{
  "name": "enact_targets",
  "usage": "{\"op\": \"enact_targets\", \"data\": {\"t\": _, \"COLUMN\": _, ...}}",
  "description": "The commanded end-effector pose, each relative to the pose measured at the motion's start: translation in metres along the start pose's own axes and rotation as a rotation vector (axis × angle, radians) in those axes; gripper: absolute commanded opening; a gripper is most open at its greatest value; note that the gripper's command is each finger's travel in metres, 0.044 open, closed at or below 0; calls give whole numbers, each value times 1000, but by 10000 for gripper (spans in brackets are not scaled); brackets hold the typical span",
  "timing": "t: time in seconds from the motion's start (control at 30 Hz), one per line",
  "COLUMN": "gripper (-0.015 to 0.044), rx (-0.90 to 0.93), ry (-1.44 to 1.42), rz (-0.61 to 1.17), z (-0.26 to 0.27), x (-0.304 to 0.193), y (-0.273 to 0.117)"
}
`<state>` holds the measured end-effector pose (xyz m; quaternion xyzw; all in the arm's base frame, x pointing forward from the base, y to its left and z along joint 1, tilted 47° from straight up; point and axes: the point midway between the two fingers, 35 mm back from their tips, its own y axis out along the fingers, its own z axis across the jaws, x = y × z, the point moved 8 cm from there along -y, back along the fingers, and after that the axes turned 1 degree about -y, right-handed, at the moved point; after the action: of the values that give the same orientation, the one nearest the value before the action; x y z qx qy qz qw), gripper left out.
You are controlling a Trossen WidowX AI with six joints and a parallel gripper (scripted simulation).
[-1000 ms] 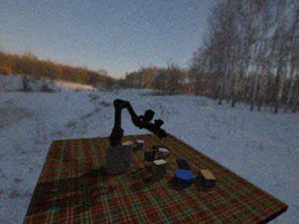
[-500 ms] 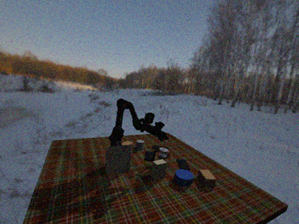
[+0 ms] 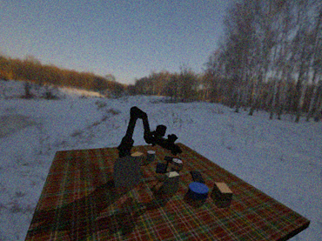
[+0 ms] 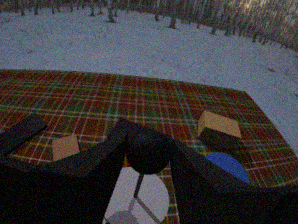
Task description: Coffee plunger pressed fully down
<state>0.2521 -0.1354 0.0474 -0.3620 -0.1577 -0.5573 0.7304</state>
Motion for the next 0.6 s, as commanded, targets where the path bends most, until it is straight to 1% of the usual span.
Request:
{"op": "enact_targets", "data": {"t": 0.0, "gripper": 116, "rx": 6, "ry": 45, "rz": 81, "z": 2, "x": -27, "y": 6}}
{"op": "enact_targets", "data": {"t": 0.57, "gripper": 116, "rx": 11, "ry": 47, "rz": 77, "z": 0, "x": -30, "y": 23}}
